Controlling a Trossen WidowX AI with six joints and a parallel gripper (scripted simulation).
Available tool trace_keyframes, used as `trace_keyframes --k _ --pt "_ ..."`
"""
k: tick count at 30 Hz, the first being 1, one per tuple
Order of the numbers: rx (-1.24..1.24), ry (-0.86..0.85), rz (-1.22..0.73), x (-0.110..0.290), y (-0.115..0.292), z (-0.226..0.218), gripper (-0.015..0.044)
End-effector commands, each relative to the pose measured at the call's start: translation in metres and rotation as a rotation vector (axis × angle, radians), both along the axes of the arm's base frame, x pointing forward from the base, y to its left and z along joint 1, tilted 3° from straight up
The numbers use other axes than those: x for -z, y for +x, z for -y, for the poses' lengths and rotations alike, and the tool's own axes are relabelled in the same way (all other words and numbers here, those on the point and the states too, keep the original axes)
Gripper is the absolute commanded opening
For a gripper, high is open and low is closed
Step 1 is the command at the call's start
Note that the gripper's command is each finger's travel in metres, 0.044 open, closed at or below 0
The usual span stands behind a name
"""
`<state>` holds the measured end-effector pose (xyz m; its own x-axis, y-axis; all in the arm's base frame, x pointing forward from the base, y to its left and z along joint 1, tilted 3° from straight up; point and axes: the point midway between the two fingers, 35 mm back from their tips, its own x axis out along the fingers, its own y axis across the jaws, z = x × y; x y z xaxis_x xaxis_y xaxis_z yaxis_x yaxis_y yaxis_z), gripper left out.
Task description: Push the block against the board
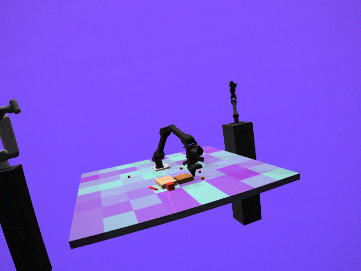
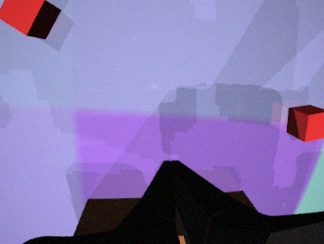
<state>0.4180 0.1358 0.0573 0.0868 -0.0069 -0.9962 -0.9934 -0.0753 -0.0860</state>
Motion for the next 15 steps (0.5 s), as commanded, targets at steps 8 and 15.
trace_keyframes --k 8,15 --pt "-0.001 -0.002 0.002 0.000 0.002 0.012 0.0000" --pt "-0.001 -0.003 0.002 0.000 0.003 0.019 0.0000"
